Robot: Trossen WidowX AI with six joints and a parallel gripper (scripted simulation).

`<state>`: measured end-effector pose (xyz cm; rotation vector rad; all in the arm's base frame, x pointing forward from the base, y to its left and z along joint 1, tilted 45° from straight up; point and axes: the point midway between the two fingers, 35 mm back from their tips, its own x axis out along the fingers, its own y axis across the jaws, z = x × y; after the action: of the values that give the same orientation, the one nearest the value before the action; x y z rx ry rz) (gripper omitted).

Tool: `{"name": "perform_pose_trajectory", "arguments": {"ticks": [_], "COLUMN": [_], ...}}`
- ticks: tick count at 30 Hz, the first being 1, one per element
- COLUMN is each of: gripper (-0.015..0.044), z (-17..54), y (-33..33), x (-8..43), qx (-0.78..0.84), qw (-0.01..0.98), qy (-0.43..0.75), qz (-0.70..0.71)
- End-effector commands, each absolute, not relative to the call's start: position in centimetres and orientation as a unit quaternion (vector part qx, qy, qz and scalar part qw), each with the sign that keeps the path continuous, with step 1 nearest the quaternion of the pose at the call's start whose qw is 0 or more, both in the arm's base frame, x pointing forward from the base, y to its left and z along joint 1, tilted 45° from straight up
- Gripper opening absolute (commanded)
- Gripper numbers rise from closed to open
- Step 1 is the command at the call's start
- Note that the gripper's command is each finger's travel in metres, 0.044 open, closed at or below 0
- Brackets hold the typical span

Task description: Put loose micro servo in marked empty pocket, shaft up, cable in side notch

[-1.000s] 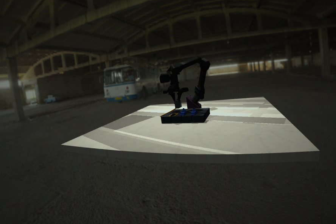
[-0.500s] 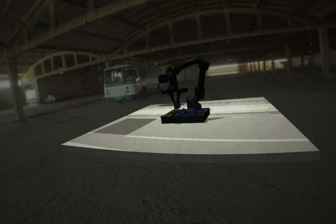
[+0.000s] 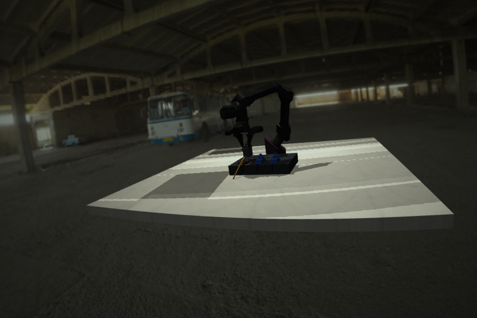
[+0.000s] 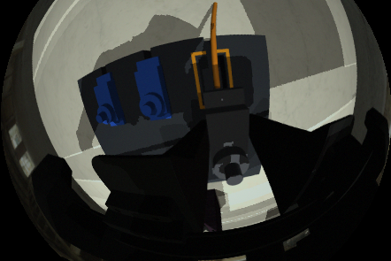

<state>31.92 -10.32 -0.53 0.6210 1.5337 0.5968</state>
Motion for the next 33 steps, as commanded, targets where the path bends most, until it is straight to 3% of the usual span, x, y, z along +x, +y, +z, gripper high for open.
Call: {"name": "perform_pose_trajectory", "arguments": {"ticks": [1, 33], "gripper": [0.0000, 0.0000], "z": [-0.4, -1.8], "y": [-10.6, -9.1], "x": [33.6, 35.5], "qx": [0.273, 0.273], "qw": [0.642, 0.643], "qy": [0.668, 0.667], "qz": [0.259, 0.260]}}
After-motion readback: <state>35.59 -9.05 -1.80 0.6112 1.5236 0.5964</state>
